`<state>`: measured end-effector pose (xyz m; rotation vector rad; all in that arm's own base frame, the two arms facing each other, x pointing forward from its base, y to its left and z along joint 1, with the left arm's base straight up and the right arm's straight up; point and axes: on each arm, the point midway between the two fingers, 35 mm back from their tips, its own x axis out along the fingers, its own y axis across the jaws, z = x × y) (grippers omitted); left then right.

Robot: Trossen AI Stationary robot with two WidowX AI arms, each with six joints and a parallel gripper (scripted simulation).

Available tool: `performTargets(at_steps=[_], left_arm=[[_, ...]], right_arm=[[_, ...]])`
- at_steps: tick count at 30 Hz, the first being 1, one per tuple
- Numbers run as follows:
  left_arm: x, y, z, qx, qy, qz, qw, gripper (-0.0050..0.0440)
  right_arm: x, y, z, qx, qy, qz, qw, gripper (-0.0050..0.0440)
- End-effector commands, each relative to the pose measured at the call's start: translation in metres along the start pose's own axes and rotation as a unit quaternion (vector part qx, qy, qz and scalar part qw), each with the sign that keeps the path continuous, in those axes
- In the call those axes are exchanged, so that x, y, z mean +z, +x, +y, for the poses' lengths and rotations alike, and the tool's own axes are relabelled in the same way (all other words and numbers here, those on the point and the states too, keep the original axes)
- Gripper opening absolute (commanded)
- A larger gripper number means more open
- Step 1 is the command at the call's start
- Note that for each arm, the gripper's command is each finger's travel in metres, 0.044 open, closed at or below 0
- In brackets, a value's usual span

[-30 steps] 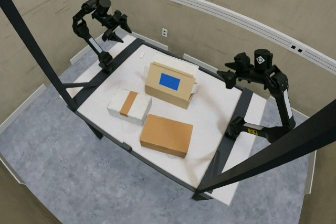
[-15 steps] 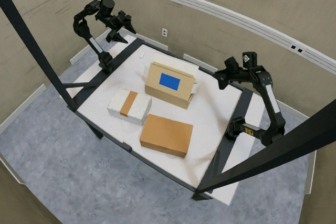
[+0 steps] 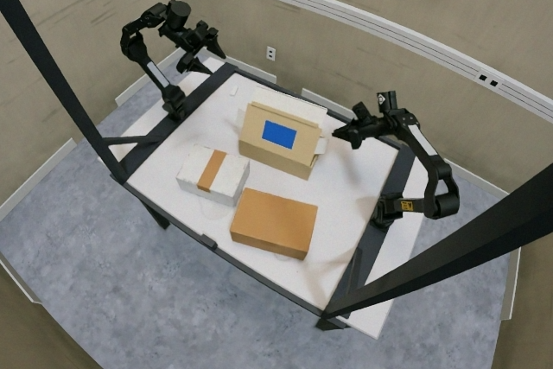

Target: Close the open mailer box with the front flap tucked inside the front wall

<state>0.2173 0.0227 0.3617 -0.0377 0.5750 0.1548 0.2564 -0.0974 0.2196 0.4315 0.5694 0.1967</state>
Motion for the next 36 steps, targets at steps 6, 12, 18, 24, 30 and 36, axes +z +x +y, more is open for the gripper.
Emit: performTargets(at_steps=[6, 12, 18, 24, 30, 36], left_arm=[[-0.003, 0.003, 0.001, 0.000, 0.000, -0.010, 1.000, 0.0400], [-0.005, 0.006, 0.001, 0.000, 0.000, -0.010, 1.000, 0.0400], [-0.009, 0.011, 0.000, 0.000, 0.000, -0.010, 1.000, 0.0400], [-0.013, 0.015, 0.000, 0.000, 0.000, -0.010, 1.000, 0.0400], [-0.015, 0.018, 0.000, 0.000, 0.000, -0.010, 1.000, 0.0400], [-0.019, 0.023, 0.000, 0.000, 0.000, -0.010, 1.000, 0.0400]], right_arm=[[0.002, 0.042, 0.000, 0.028, -0.004, -0.006, 1.000, 0.0118], [0.006, 0.051, 0.000, 0.028, -0.007, -0.008, 1.000, 0.0095], [0.005, 0.057, -0.001, 0.029, -0.004, -0.007, 1.000, 0.0060], [0.009, 0.056, 0.000, 0.029, -0.008, -0.010, 1.000, 0.0063], [0.011, 0.054, 0.001, 0.029, -0.013, -0.014, 0.999, 0.0010], [0.011, 0.054, 0.002, 0.029, -0.013, -0.014, 0.999, 0.0000]])
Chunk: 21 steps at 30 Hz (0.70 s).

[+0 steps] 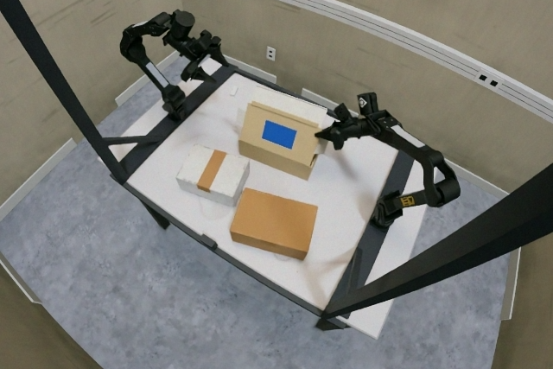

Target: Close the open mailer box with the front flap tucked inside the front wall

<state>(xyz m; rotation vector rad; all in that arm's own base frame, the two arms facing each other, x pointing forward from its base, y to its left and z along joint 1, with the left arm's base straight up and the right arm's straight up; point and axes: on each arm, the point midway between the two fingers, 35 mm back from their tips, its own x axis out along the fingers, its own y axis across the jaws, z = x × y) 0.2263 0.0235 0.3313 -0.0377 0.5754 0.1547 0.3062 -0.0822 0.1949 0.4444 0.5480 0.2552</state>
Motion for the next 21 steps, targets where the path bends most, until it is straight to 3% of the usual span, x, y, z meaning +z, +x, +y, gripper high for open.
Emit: performTargets(at_steps=[1, 8, 11, 17, 21], left_arm=[[0.000, -0.001, 0.001, 0.000, 0.000, -0.010, 1.000, 0.0400], [-0.004, 0.005, 0.001, -0.002, 0.001, -0.006, 1.000, 0.0376], [-0.013, 0.024, -0.003, -0.026, 0.001, 0.024, 0.999, 0.0304], [-0.048, 0.072, -0.011, -0.119, -0.024, 0.106, 0.987, 0.0160], [-0.070, 0.094, -0.011, -0.183, -0.060, 0.142, 0.971, 0.0064]], right_arm=[[0.007, -0.004, 0.002, -0.002, -0.010, -0.009, 1.000, 0.0000], [0.007, -0.004, 0.002, -0.002, -0.010, -0.009, 1.000, -0.0001], [0.007, -0.004, 0.002, -0.002, -0.010, -0.009, 1.000, -0.0003], [0.007, -0.004, 0.002, -0.002, -0.010, -0.009, 1.000, -0.0005], [0.007, -0.004, 0.002, -0.002, -0.010, -0.009, 1.000, -0.0035]])
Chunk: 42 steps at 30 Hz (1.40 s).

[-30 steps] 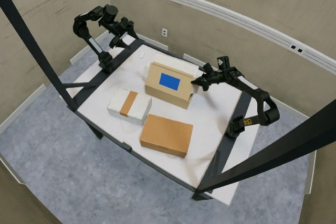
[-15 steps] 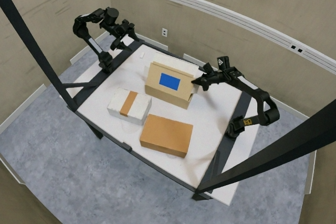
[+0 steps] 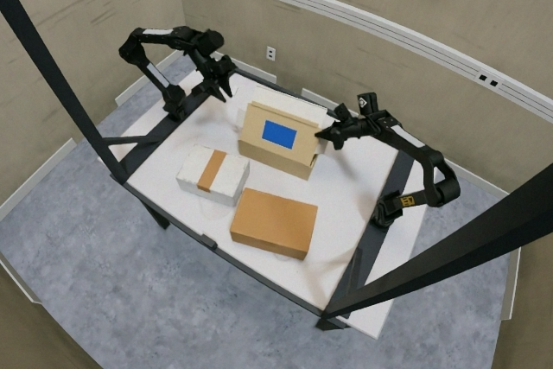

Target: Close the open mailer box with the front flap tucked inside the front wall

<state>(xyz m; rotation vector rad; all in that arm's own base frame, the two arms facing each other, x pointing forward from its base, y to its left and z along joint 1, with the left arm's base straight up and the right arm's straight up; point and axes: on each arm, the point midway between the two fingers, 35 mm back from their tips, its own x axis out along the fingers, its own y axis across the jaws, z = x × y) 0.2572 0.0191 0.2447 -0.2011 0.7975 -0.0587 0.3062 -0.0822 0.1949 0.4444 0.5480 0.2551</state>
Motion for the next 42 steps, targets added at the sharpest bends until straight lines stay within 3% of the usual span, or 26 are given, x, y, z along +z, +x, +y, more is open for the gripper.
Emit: performTargets(at_steps=[1, 5, 10, 14, 35, 42], left_arm=[[-0.012, 0.029, 0.006, -0.085, -0.026, 0.032, 0.996, 0.0040], [-0.019, 0.039, 0.010, -0.121, -0.047, 0.041, 0.991, 0.0000], [-0.034, 0.054, 0.019, -0.202, -0.104, 0.045, 0.973, 0.0000], [-0.040, 0.058, 0.025, -0.237, -0.132, 0.038, 0.962, 0.0000], [-0.040, 0.067, 0.026, -0.237, -0.132, 0.037, 0.962, -0.0005], [-0.042, 0.068, 0.033, -0.237, -0.131, 0.036, 0.962, -0.0043]], right_arm=[[0.007, -0.004, 0.002, -0.002, -0.010, -0.009, 1.000, -0.0043], [0.007, -0.004, 0.002, -0.002, -0.010, -0.009, 1.000, -0.0050], [0.007, -0.004, 0.002, -0.002, -0.010, -0.009, 1.000, -0.0050], [0.007, -0.004, 0.002, -0.002, -0.010, -0.009, 1.000, -0.0050], [0.007, -0.004, 0.002, -0.002, -0.010, -0.009, 1.000, -0.0050], [0.007, -0.004, 0.002, -0.002, -0.010, -0.009, 1.000, -0.0050]])
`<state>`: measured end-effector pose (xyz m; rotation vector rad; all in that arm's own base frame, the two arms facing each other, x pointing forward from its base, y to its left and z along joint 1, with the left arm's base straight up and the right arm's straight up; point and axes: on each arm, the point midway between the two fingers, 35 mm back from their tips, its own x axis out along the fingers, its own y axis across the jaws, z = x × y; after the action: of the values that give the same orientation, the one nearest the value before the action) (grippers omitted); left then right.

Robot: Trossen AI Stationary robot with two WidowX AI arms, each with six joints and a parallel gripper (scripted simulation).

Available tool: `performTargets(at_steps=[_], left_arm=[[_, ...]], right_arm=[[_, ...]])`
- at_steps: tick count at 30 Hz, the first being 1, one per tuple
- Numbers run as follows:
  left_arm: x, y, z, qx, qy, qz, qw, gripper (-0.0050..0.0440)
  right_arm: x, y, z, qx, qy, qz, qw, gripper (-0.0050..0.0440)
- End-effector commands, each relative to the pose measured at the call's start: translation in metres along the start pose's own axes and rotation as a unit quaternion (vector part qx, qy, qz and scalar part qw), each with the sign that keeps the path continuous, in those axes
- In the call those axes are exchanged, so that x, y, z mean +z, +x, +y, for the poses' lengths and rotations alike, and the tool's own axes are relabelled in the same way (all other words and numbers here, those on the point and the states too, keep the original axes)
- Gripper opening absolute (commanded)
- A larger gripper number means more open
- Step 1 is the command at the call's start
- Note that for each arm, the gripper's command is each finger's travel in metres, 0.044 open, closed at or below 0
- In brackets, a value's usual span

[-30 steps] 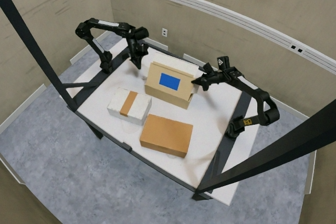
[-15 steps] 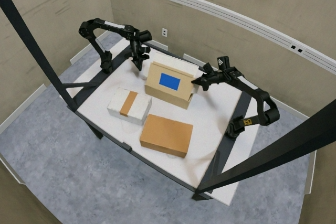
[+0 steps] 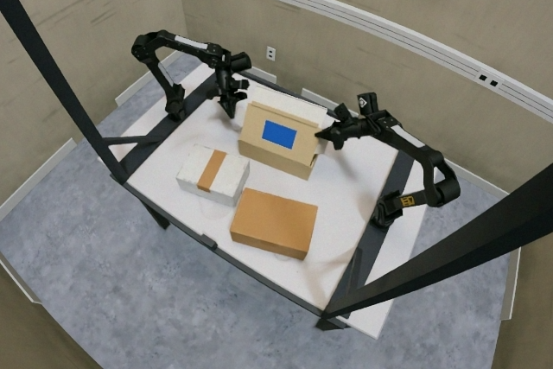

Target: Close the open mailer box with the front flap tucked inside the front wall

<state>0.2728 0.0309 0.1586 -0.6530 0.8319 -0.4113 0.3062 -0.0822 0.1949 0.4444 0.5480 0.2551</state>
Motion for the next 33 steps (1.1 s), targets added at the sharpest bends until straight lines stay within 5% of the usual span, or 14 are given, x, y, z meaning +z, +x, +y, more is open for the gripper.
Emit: performTargets(at_steps=[1, 33], left_arm=[[0.004, -0.004, 0.003, -0.002, 0.008, -0.007, 1.000, -0.0050], [0.017, -0.003, 0.017, 0.000, 0.012, -0.009, 1.000, -0.0050]], right_arm=[[0.007, -0.004, 0.002, -0.002, -0.010, -0.009, 1.000, -0.0050], [0.007, -0.004, 0.002, -0.002, -0.010, -0.009, 1.000, -0.0050]])
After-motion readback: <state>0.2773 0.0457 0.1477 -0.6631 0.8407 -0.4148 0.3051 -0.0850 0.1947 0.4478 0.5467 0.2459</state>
